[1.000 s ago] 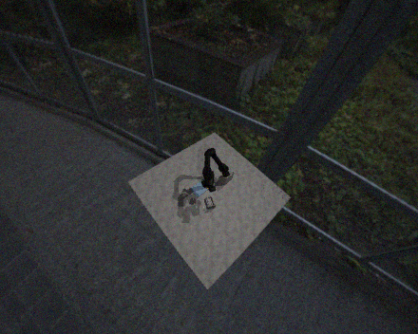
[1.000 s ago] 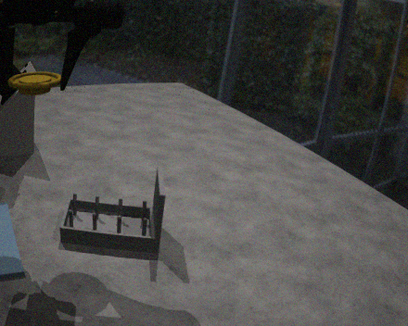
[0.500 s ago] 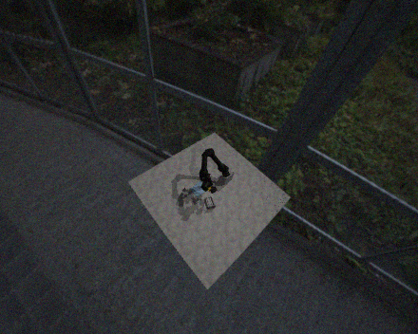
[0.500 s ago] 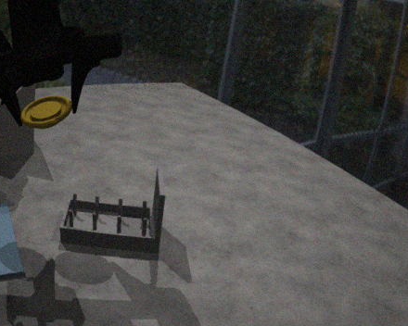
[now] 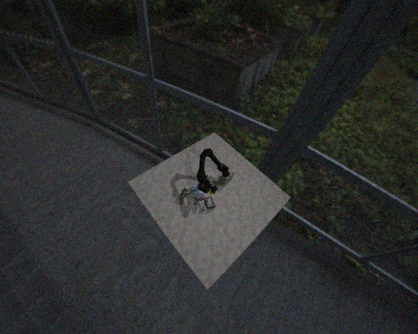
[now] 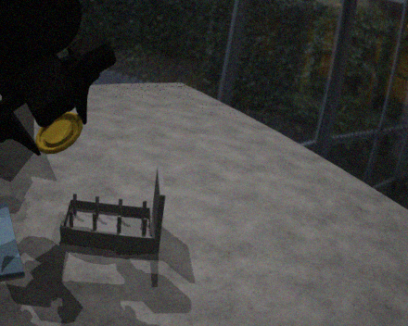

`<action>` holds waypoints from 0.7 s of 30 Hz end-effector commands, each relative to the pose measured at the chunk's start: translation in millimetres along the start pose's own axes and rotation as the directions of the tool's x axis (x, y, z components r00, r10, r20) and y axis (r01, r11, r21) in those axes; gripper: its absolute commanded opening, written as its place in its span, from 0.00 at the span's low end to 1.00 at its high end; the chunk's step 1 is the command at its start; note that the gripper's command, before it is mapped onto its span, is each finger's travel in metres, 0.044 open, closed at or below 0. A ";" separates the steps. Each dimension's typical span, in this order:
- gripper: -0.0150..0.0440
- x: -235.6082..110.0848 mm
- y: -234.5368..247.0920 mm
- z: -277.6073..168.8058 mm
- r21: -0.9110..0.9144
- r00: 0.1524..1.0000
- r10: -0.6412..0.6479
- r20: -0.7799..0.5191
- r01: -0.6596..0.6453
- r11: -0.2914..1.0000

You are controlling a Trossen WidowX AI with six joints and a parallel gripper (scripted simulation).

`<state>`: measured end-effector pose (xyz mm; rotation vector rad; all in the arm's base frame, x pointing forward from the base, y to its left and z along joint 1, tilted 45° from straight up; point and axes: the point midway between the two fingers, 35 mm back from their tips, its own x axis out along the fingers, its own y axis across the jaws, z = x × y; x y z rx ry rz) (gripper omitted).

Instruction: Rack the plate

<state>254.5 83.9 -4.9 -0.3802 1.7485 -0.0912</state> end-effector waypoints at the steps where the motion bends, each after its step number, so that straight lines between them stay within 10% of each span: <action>1: 0.25 7.4 0.3 -0.8 -0.067 0.998 0.062 -0.005 -0.062 0.996; 21: 0.25 36.0 -5.6 8.4 -0.444 0.918 0.390 0.070 -0.321 0.837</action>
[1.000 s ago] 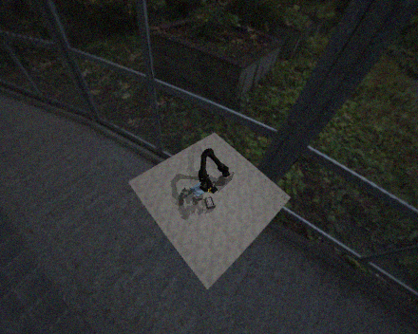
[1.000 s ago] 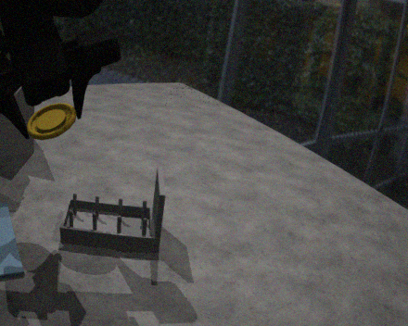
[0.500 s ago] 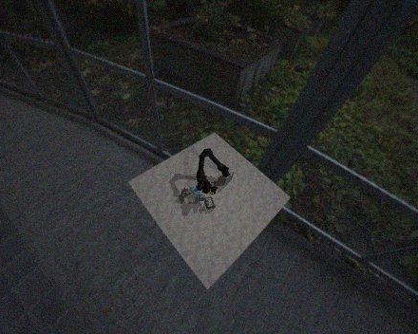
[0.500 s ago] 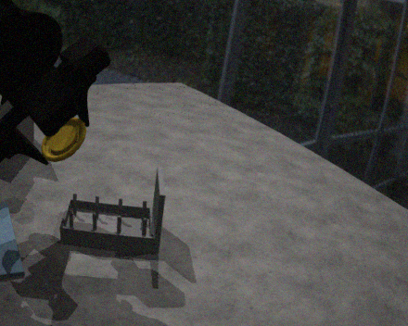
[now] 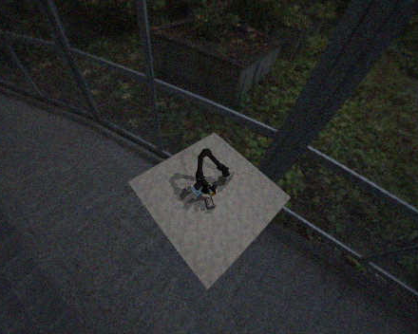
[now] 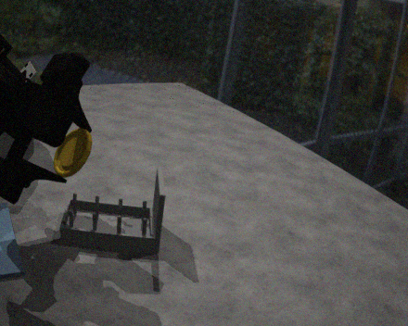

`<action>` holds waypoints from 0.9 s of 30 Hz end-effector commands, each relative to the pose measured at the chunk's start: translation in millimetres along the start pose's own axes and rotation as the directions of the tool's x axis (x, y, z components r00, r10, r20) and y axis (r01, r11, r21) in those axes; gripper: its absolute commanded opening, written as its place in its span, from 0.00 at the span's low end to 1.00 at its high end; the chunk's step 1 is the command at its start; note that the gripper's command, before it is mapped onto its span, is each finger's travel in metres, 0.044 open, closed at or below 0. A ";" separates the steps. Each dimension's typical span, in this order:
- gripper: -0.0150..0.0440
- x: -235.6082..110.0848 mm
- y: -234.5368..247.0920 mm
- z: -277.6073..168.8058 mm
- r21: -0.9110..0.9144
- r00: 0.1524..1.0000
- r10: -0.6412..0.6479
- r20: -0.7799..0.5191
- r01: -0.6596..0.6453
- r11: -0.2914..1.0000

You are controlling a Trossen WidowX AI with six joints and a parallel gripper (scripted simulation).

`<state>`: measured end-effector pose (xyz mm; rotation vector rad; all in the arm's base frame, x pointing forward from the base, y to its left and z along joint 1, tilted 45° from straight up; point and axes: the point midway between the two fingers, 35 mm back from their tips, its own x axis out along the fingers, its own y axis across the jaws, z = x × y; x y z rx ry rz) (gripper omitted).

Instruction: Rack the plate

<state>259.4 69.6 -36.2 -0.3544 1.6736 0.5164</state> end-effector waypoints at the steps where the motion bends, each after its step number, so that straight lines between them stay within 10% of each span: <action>1: 0.25 3.8 -1.0 -1.3 -0.072 0.998 0.047 0.039 -0.044 0.996; 27: 0.25 8.5 -25.9 -0.9 -0.579 0.873 0.259 0.413 0.032 0.815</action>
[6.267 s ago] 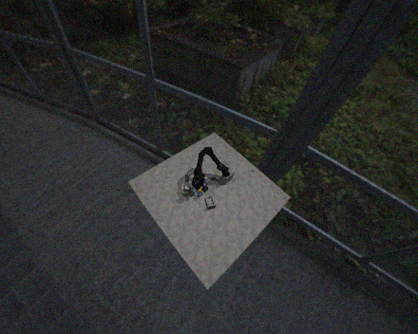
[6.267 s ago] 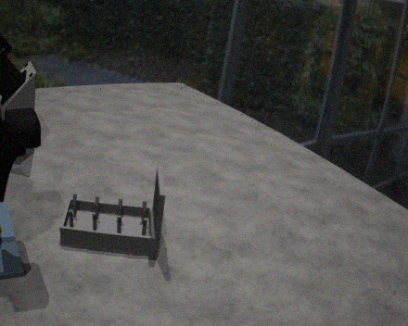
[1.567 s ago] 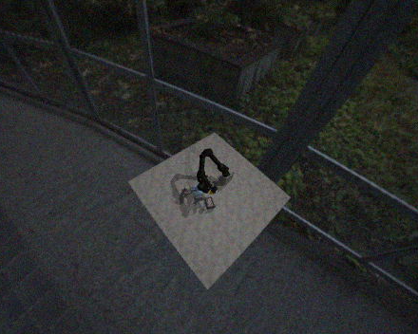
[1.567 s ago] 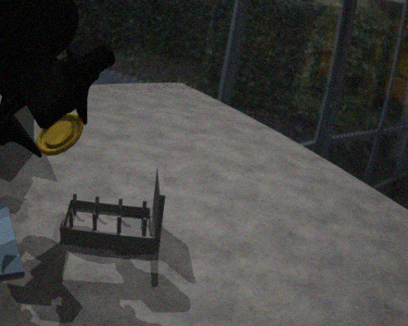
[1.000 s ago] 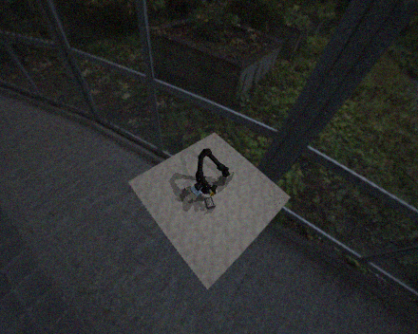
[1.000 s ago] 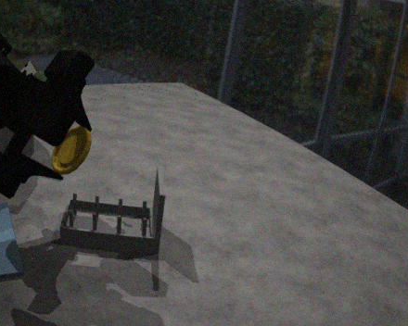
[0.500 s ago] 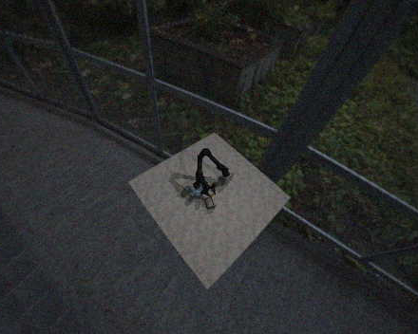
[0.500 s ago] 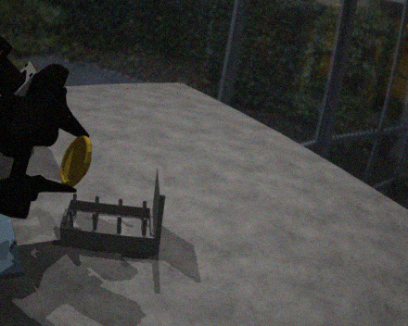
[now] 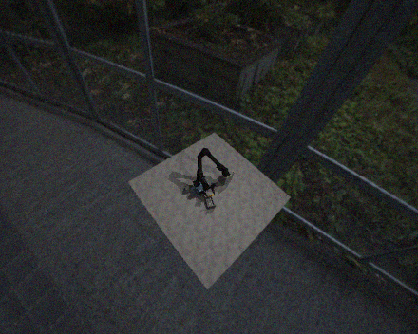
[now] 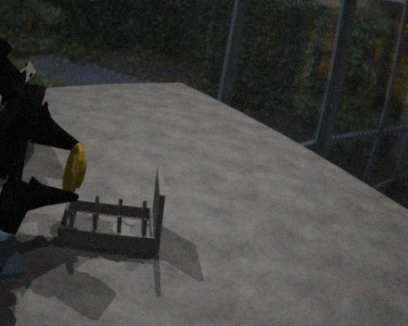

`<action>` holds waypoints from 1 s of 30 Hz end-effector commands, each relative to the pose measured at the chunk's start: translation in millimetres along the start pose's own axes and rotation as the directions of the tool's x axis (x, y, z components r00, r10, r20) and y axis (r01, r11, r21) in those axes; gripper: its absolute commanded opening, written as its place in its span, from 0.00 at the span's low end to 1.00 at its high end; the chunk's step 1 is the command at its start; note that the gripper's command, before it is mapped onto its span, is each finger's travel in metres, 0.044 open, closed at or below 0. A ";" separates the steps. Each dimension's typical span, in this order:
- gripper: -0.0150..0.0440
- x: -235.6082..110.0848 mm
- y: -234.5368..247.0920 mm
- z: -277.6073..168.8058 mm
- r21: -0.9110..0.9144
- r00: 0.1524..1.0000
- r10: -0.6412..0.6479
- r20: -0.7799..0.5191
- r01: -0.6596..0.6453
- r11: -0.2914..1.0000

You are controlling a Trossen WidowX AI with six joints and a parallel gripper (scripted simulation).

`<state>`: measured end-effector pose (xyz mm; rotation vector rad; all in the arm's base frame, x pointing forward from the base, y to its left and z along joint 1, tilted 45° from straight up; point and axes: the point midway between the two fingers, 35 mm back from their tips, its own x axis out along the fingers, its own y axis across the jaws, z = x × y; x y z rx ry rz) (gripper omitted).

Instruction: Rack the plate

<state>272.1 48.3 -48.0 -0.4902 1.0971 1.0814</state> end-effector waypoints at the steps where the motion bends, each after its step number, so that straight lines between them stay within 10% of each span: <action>1: 0.25 -1.2 0.5 -1.8 -0.080 0.998 -0.006 0.060 0.011 0.997; 30: 0.25 -20.6 -10.7 -10.9 -0.465 0.929 -0.115 0.353 0.281 0.840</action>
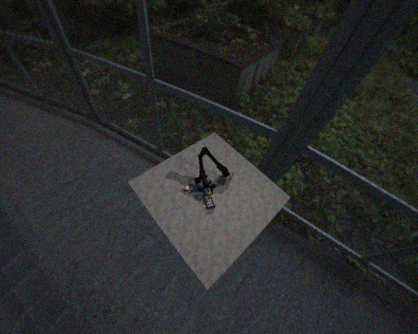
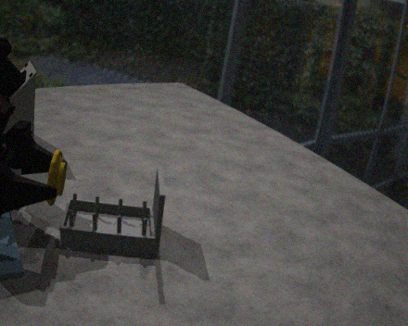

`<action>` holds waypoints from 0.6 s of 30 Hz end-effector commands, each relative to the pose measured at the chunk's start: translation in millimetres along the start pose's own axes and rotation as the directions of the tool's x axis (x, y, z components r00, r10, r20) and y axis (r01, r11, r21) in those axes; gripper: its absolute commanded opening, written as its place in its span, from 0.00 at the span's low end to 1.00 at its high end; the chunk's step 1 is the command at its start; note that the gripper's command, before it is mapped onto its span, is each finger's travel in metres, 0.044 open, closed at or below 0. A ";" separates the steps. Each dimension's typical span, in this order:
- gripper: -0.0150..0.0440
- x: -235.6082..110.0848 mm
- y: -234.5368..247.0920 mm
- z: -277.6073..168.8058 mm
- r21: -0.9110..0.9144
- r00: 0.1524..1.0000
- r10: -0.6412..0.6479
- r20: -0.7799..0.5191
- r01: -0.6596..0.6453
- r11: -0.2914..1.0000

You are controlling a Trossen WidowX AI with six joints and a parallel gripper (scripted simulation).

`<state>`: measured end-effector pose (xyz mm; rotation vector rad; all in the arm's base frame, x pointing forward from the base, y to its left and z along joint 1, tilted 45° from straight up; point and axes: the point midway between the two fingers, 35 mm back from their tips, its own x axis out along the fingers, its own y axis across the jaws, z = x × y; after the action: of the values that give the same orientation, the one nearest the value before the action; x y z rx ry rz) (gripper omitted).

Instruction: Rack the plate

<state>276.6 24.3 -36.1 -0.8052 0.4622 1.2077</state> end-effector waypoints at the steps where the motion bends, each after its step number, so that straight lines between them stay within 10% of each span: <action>1: 0.25 2.5 1.1 1.5 -0.004 1.000 0.000 0.007 0.000 1.000; 18: 0.25 28.3 -1.5 4.2 -0.007 1.000 -0.002 0.004 0.002 1.000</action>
<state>287.1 44.3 -51.4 -0.8129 0.4494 1.2110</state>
